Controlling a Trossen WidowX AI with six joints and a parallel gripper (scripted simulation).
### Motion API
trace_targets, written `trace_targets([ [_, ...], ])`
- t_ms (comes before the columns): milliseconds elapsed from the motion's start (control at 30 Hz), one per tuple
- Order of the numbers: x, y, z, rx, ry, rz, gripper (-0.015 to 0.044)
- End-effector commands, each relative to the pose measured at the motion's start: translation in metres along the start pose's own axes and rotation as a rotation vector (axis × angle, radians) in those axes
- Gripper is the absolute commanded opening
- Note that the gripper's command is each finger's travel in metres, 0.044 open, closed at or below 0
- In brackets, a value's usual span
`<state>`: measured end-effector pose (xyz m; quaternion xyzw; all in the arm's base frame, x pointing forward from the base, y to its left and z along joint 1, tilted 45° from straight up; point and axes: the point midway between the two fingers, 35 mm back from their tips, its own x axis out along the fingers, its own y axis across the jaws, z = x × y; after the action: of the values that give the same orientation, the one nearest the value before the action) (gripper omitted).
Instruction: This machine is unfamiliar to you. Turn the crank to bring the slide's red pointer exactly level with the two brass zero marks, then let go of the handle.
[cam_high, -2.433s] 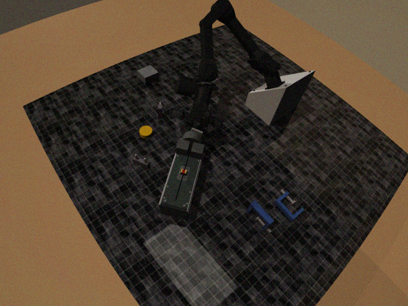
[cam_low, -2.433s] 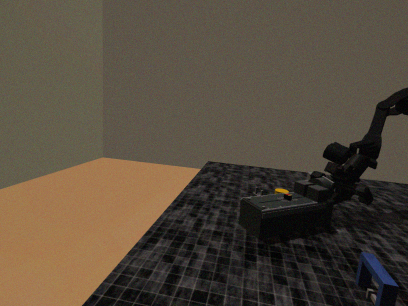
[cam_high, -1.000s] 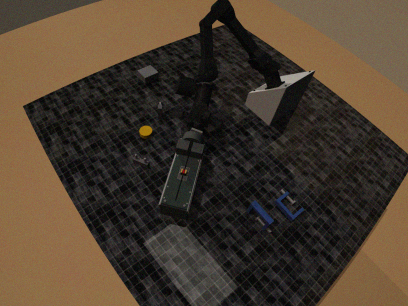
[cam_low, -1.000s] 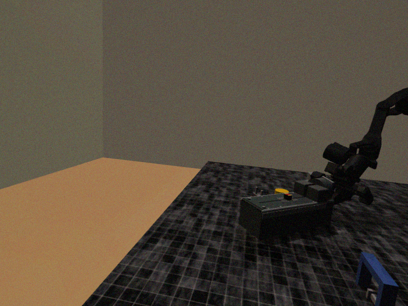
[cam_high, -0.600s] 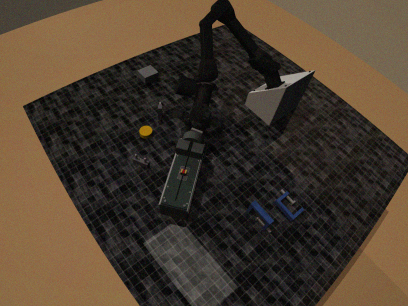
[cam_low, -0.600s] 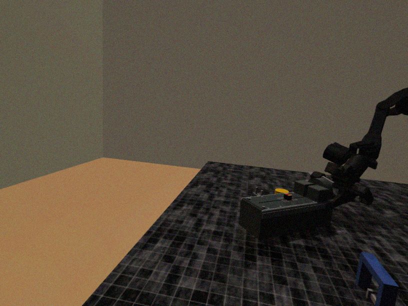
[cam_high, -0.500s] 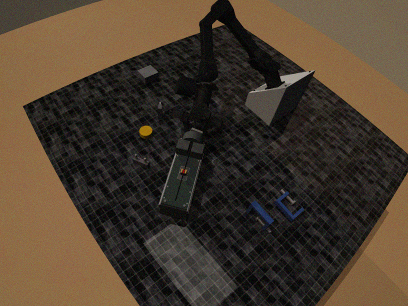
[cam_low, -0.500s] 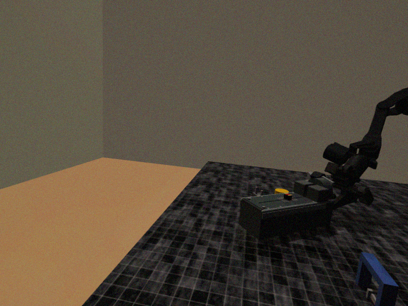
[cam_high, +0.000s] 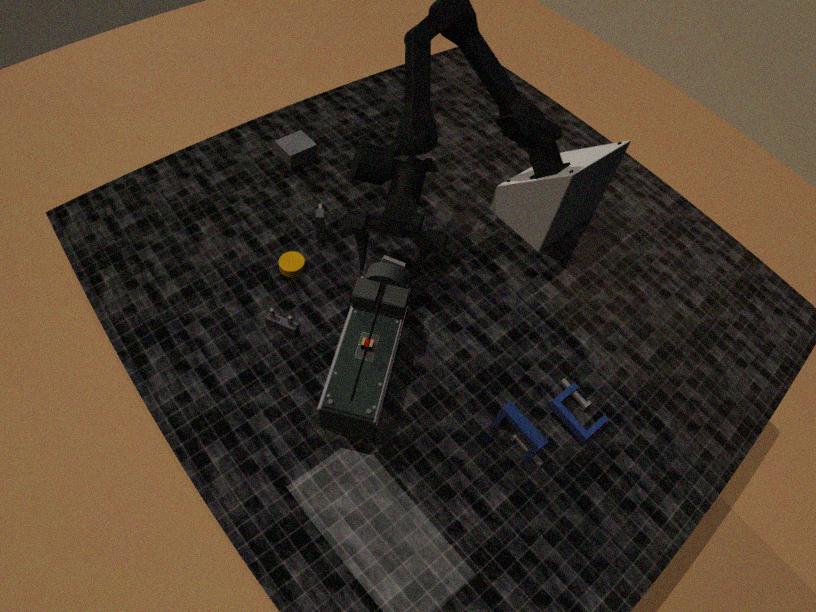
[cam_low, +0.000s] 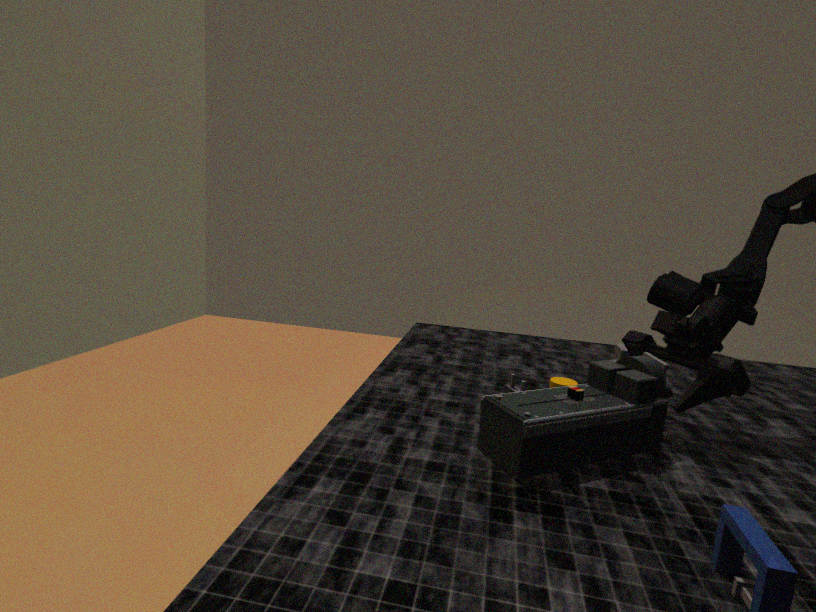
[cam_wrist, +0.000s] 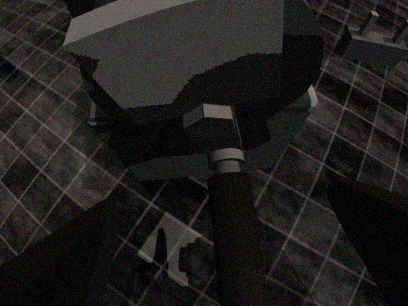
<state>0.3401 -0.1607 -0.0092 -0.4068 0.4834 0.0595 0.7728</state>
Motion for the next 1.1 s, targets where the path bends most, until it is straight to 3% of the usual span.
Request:
trace_targets([
  [0,-0.012,-0.001,0.013,0.002,-0.003,-0.004,0.0440],
  [233,-0.027,-0.001,0.031,0.003,-0.004,-0.002,0.0440],
  [633,-0.099,-0.001,0.101,0.000,-0.010,-0.001,0.0440],
  [1067,-0.061,0.002,0.143,0.135,0.038,-0.121,0.0440],
])
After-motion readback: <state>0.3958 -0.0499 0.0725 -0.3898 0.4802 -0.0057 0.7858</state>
